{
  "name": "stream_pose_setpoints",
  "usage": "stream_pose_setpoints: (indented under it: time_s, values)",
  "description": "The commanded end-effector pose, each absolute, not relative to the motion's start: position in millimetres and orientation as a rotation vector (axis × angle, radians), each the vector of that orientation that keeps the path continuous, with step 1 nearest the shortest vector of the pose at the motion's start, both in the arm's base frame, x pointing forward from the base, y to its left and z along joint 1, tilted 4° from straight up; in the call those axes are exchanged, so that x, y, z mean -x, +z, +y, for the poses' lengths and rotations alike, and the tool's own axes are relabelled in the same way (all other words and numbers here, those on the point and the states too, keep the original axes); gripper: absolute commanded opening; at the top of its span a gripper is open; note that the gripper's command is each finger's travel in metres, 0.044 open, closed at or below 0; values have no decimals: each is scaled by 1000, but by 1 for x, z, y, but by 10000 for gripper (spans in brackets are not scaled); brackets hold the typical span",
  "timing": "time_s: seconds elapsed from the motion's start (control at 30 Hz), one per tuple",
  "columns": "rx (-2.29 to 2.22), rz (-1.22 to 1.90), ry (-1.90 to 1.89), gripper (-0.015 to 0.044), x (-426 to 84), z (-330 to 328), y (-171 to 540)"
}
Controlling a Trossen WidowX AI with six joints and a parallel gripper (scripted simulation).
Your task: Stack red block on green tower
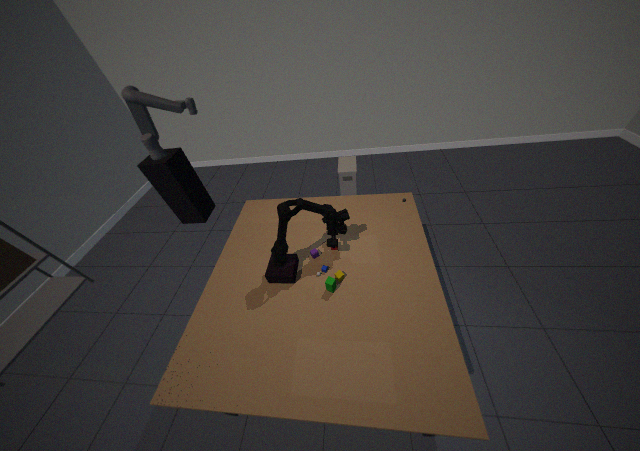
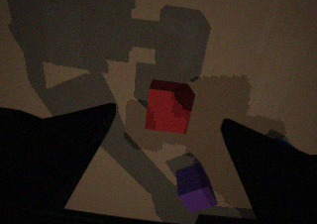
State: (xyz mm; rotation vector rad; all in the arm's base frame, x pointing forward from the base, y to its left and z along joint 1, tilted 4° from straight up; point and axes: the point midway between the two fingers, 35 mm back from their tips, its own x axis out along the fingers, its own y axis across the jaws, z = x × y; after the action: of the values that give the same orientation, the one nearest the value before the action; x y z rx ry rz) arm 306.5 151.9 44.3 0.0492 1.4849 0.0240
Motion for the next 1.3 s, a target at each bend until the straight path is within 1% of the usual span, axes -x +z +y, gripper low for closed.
stream_pose_setpoints:
  time_s: [0.0,0.73,1.27]
  values:
    - [-46,1495,29,440,-305,152,35]
    - [-46,1495,29,440,-307,154,0]
    - [-46,1495,29,440,-307,154,-1]
